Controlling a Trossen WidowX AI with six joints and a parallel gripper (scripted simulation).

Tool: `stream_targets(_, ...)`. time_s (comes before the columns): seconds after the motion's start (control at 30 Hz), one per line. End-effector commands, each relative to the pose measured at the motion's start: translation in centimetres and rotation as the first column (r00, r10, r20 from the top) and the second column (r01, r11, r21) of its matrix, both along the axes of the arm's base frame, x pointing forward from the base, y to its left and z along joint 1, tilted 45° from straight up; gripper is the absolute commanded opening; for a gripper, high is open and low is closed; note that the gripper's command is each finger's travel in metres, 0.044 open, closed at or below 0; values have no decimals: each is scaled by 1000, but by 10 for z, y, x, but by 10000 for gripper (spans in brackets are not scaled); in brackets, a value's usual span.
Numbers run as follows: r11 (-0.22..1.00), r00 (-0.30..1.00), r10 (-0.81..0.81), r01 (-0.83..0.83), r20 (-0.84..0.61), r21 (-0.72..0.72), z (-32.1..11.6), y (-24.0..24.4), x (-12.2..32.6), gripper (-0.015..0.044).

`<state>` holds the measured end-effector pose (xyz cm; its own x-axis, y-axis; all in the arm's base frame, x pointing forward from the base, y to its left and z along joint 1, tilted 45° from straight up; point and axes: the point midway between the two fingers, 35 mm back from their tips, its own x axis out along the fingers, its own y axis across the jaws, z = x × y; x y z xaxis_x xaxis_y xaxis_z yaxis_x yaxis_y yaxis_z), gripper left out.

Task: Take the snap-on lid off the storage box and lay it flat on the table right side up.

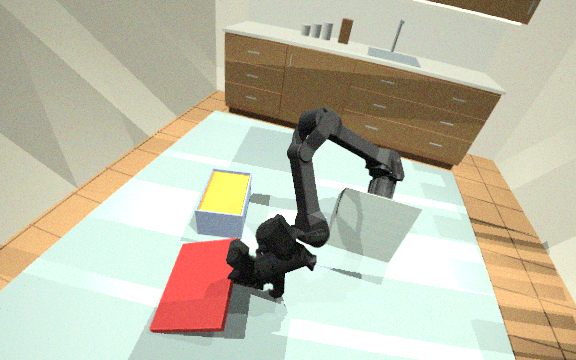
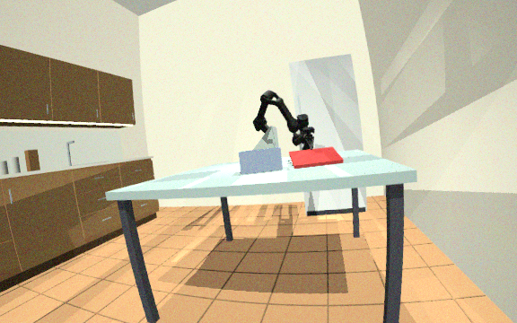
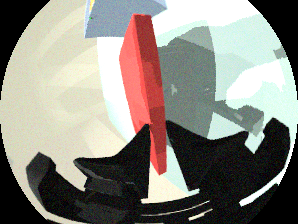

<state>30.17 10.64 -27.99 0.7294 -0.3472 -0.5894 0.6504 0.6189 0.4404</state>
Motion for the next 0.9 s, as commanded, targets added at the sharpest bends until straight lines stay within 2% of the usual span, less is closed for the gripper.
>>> stream_targets(0.0, 1000, 1000, -8, 8, -15, 0, -3, -3, 2, 0)
stream_targets(0.07, 1000, 1000, -11, 11, -21, 1, -4, -4, 2, 0)
stream_targets(0.4, 1000, 1000, -4, 4, -9, -2, -1, -2, 0, 262)
stream_targets(0.47, 1000, 1000, -4, 4, -9, -2, -1, -2, 0, 275)
stream_targets(0.67, 1000, 1000, -5, 5, -12, -2, 0, -4, -11, 432)
stream_targets(0.87, 1000, 1000, -5, 5, -14, -1, 1, -5, -23, 440)
